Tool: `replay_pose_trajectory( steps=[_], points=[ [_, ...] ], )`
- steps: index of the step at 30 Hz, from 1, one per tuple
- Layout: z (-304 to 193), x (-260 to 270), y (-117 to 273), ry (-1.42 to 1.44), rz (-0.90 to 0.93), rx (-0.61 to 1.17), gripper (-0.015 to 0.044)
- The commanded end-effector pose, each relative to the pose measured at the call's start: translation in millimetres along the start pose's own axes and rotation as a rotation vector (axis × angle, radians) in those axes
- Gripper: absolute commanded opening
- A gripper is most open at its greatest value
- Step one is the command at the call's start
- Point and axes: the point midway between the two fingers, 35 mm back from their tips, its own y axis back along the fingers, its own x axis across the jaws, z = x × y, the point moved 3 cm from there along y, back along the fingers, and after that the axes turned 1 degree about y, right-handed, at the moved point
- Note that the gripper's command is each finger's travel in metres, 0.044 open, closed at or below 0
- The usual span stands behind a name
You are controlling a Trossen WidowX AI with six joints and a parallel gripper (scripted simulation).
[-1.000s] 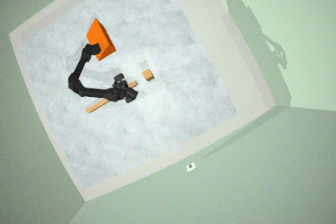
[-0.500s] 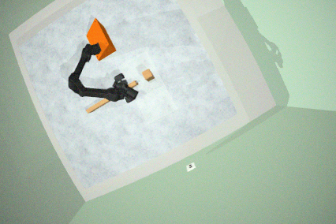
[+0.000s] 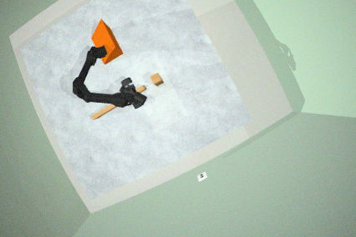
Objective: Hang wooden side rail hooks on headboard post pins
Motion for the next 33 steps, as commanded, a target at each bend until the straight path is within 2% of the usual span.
replay_pose_trajectory(
  steps=[1, 33],
  points=[
    [-2.2, 1.4, 3.5, -0.004, 0.007, 0.006, 0.0000],
    [-5.8, 0.8, 4.5, -0.004, 0.007, 0.006, 0.0000]
  ],
)
